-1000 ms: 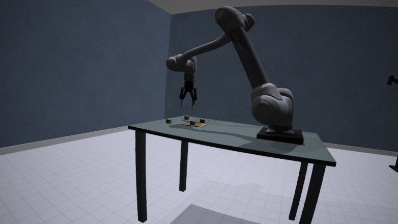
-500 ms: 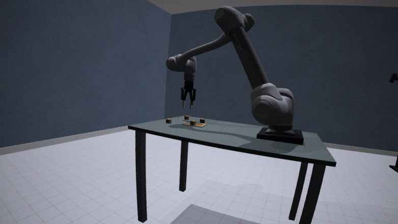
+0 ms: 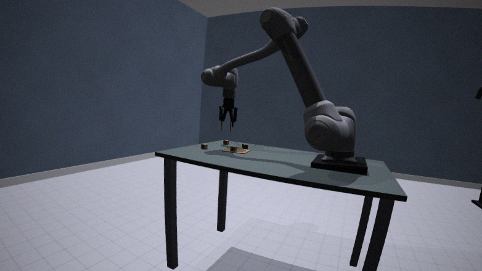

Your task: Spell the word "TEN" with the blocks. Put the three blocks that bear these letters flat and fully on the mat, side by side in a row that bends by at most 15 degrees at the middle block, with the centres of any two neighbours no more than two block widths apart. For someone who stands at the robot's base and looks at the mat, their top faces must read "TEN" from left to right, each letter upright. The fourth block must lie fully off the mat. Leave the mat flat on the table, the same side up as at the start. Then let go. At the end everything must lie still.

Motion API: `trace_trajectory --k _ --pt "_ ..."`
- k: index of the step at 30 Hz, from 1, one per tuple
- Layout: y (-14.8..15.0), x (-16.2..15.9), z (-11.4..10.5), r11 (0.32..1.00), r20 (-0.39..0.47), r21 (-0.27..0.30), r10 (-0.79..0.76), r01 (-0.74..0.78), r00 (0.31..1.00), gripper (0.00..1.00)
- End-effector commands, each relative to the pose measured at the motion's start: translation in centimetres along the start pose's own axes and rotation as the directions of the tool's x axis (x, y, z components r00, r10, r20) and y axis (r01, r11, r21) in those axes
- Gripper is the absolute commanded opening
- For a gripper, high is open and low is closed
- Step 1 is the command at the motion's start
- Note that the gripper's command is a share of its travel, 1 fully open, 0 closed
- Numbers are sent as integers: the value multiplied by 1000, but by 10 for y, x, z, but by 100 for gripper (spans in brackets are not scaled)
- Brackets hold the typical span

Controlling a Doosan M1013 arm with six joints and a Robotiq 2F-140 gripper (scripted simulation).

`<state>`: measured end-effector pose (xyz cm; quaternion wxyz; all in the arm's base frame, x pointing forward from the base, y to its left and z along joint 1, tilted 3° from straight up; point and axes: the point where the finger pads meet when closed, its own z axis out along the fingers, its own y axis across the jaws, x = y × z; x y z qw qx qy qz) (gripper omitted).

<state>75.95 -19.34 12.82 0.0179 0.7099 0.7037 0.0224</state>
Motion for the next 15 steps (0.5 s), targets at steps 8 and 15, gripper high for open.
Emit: trace_trajectory --k 8,15 --pt "1 -1 1 1000 -4 4 0 0 1000 40" --pt "1 -1 6 1000 -4 4 0 0 1000 40"
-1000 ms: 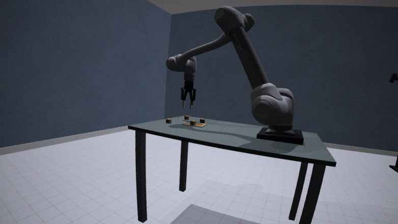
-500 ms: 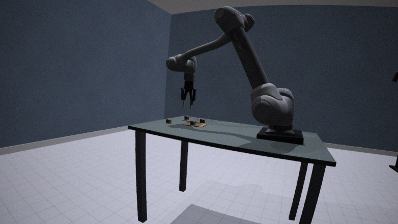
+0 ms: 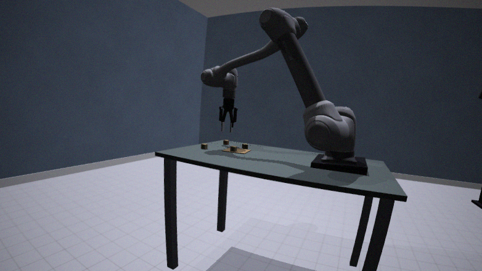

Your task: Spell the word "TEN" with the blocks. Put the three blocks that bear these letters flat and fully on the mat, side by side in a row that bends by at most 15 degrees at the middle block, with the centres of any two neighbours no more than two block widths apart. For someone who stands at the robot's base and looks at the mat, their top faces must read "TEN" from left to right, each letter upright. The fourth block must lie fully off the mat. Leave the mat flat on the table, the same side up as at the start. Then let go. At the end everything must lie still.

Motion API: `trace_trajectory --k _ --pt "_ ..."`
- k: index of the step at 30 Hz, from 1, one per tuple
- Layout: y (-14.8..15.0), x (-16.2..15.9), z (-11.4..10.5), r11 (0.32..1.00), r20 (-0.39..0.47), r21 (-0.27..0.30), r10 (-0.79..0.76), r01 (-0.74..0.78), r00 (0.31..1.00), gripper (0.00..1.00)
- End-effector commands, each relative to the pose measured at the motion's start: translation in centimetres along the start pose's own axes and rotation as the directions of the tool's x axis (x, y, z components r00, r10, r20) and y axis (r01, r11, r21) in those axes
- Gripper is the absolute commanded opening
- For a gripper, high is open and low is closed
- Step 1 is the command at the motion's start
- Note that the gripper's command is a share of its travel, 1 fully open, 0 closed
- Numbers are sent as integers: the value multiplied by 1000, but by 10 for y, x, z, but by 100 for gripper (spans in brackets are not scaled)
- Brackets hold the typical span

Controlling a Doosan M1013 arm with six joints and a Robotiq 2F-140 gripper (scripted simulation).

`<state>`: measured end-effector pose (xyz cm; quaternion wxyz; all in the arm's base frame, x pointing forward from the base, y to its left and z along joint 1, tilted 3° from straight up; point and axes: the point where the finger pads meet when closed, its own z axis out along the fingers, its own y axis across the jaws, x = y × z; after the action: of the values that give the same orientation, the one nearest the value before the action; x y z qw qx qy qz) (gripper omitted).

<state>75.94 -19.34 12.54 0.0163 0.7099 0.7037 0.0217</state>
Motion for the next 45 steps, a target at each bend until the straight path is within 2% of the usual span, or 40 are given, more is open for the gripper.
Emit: trace_trajectory --k 1,23,45 --pt "1 -2 4 1000 -3 0 0 0 1000 40" --pt "1 -2 34 1000 -3 0 0 0 1000 40" --pt "2 -2 48 1000 -3 0 0 0 1000 40"
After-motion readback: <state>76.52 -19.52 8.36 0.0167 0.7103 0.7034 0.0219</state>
